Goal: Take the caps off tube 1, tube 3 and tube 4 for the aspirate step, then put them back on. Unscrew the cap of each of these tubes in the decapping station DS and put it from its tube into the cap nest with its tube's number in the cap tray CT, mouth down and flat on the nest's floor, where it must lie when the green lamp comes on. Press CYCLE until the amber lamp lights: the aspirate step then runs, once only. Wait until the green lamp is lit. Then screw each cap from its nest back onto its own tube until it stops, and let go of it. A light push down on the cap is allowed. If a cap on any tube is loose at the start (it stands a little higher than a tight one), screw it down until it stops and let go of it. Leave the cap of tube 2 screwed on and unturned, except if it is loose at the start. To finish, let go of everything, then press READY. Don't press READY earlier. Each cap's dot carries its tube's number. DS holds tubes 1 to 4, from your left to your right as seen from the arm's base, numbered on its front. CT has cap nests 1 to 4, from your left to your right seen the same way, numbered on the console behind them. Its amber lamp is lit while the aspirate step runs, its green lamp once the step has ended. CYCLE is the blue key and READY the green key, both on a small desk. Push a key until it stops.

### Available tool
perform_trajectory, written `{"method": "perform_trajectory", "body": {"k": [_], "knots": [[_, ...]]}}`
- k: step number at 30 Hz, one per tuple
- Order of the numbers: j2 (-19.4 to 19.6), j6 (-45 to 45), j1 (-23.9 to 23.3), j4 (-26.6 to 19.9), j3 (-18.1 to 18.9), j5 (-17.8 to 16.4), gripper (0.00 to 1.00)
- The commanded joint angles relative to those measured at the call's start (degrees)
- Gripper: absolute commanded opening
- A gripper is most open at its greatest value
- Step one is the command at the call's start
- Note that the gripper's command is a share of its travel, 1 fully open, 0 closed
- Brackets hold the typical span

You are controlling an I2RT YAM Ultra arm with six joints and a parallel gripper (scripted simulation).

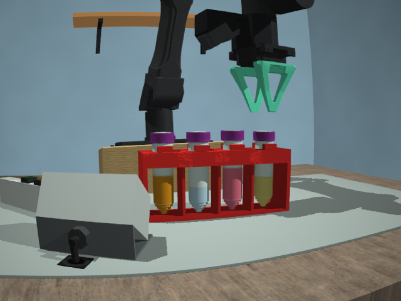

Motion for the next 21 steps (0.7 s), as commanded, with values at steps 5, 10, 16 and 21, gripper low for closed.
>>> {"method": "perform_trajectory", "body": {"k": [5, 10, 16, 21], "knots": [[-0.44, 0.83, 0.0, -0.18, 0.83, 0.15, 0.49], [-0.08, 0.8, -0.04, 0.99, 0.02, 0.15, 0.49], [0.91, 0.79, -0.05, 4.9, -2.9, 0.15, 0.49], [1.49, 0.79, -0.04, 6.85, -4.27, 0.15, 0.49]]}}
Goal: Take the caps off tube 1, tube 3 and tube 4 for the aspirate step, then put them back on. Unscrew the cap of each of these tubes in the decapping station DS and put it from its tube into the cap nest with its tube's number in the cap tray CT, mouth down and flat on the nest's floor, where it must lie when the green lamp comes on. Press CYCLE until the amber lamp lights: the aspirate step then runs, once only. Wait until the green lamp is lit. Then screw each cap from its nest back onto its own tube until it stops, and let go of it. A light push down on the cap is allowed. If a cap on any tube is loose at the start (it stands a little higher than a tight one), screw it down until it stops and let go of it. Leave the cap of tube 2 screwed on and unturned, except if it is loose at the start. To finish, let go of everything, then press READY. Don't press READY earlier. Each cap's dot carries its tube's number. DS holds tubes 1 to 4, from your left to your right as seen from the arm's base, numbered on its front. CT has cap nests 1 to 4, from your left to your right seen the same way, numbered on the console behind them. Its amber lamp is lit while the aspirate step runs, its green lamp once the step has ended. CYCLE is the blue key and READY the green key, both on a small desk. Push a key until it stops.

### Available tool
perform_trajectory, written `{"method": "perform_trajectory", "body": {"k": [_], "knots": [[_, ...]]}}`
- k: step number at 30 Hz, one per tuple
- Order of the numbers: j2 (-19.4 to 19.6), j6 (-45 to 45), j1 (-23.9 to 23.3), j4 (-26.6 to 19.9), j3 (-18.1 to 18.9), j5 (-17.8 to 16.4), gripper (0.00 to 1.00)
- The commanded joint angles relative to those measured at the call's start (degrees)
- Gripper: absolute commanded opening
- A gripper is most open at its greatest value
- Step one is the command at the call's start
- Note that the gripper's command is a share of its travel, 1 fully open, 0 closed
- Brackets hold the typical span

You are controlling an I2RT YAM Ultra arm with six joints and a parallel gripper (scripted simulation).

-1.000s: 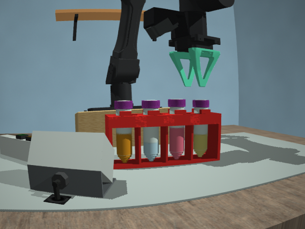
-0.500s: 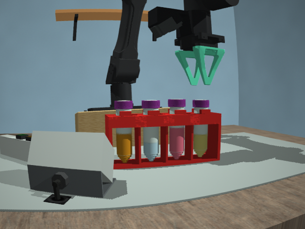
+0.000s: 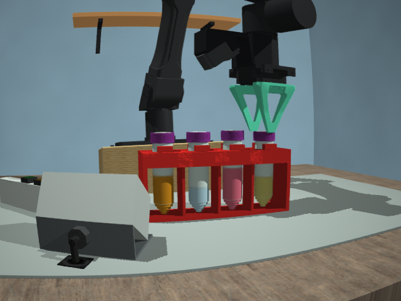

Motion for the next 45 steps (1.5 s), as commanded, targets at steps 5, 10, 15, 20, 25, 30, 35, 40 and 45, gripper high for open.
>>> {"method": "perform_trajectory", "body": {"k": [5, 10, 15, 20, 25, 30, 35, 40, 45], "knots": [[-0.36, 0.12, -0.06, 1.94, -0.15, 0.18, 0.49], [-0.28, 0.12, -0.06, 2.14, -0.28, 0.18, 0.49], [-0.13, 0.1, -0.08, 2.69, -0.68, 0.18, 0.49], [-0.06, 0.08, -0.1, 3.03, -0.95, 0.18, 0.49], [0.1, 0.04, -0.14, 3.57, -1.33, 0.18, 0.49], [0.29, 0.01, -0.17, 4.11, -1.69, 0.19, 0.49], [0.28, 0.01, -0.17, 4.13, -1.71, 0.19, 0.0], [0.28, 0.01, -0.17, 4.13, -1.71, 0.19, 0.0], [0.28, 0.01, -0.17, 4.13, -1.71, 0.19, 0.0]]}}
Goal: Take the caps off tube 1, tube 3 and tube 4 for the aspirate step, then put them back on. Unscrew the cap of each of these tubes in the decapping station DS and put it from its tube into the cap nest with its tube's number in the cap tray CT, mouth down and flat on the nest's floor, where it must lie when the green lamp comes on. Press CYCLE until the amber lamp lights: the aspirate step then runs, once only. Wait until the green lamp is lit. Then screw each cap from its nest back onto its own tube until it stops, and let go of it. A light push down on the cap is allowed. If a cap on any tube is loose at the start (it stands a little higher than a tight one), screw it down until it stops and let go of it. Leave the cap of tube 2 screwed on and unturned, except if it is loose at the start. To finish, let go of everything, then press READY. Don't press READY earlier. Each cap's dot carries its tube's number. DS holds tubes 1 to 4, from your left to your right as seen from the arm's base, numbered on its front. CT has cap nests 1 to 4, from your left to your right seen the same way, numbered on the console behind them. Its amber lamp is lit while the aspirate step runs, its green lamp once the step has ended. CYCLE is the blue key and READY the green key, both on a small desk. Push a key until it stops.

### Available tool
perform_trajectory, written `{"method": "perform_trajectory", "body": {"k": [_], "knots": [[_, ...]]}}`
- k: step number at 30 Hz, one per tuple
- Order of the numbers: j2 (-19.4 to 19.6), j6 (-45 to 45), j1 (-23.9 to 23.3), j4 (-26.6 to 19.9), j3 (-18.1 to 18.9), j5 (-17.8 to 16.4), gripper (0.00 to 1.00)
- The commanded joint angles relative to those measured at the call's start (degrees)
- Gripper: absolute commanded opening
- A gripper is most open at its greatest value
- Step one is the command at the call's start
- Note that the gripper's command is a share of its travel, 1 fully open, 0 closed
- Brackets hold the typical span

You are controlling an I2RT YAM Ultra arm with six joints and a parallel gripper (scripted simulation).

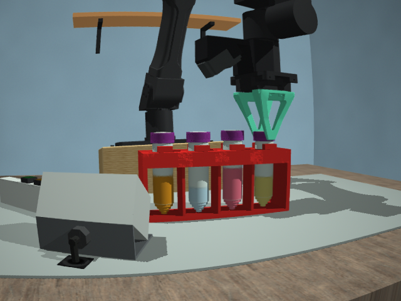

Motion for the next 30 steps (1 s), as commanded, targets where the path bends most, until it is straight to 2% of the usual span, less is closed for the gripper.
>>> {"method": "perform_trajectory", "body": {"k": [1, 2, 4, 6, 21, 23, 30], "knots": [[-0.37, -0.01, -0.17, 0.07, 0.21, 0.19, 0.0], [-0.37, -0.01, -0.17, 0.07, 0.21, 0.19, 0.0], [-0.38, -5.74, -0.17, 0.06, 0.22, 0.19, 0.0], [-0.38, -5.74, -0.17, 0.06, 0.22, 0.19, 0.0], [-0.41, -48.71, -0.17, -0.03, 0.28, 0.18, 0.0], [-0.41, -48.71, -0.17, -0.03, 0.28, 0.18, 0.0], [-0.43, -68.77, -0.17, -0.07, 0.3, 0.18, 0.0]]}}
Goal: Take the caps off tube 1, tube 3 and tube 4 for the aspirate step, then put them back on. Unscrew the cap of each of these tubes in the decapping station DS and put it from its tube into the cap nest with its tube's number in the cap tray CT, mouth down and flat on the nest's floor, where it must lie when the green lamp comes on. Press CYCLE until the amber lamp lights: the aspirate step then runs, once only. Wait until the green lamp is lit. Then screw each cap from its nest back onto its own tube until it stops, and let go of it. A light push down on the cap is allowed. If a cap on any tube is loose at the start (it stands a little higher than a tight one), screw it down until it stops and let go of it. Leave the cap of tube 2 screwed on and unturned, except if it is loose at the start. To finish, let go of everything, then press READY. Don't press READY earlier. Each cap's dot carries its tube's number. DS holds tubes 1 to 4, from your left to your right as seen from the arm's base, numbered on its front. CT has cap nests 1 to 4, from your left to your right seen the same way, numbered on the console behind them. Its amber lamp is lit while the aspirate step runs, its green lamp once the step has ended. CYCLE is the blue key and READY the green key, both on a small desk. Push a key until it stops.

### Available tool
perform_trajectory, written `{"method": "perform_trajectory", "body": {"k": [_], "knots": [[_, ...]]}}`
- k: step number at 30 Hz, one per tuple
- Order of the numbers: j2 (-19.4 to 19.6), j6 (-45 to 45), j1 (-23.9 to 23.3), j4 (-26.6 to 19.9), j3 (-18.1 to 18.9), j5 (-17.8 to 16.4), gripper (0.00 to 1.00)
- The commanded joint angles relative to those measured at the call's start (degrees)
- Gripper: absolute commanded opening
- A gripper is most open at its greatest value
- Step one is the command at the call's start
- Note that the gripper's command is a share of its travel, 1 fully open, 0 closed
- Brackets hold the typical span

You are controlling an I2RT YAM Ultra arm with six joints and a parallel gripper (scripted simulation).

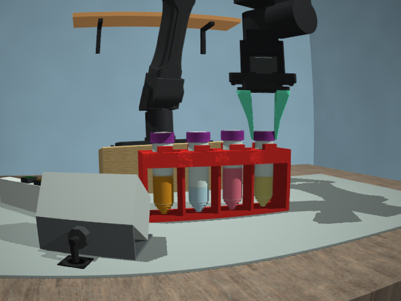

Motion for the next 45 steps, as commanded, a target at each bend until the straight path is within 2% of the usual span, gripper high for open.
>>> {"method": "perform_trajectory", "body": {"k": [1, 8, 10, 25, 27, 42, 44, 45], "knots": [[-0.39, -14.41, -0.09, 0.06, 0.29, 0.2, 0.0], [-0.4, -34.46, -0.08, 0.02, 0.31, 0.2, 0.0], [-0.4, -34.46, -0.08, 0.02, 0.31, 0.2, 0.0], [-0.43, -77.44, -0.08, -0.07, 0.37, 0.19, 0.0], [-0.43, -77.44, -0.08, -0.07, 0.37, 0.19, 0.0], [-0.47, -120.41, -0.09, -0.17, 0.43, 0.19, 0.0], [-0.47, -120.41, -0.09, -0.17, 0.43, 0.19, 0.0], [-0.47, -123.27, -0.08, -0.18, 0.43, 0.19, 0.0]]}}
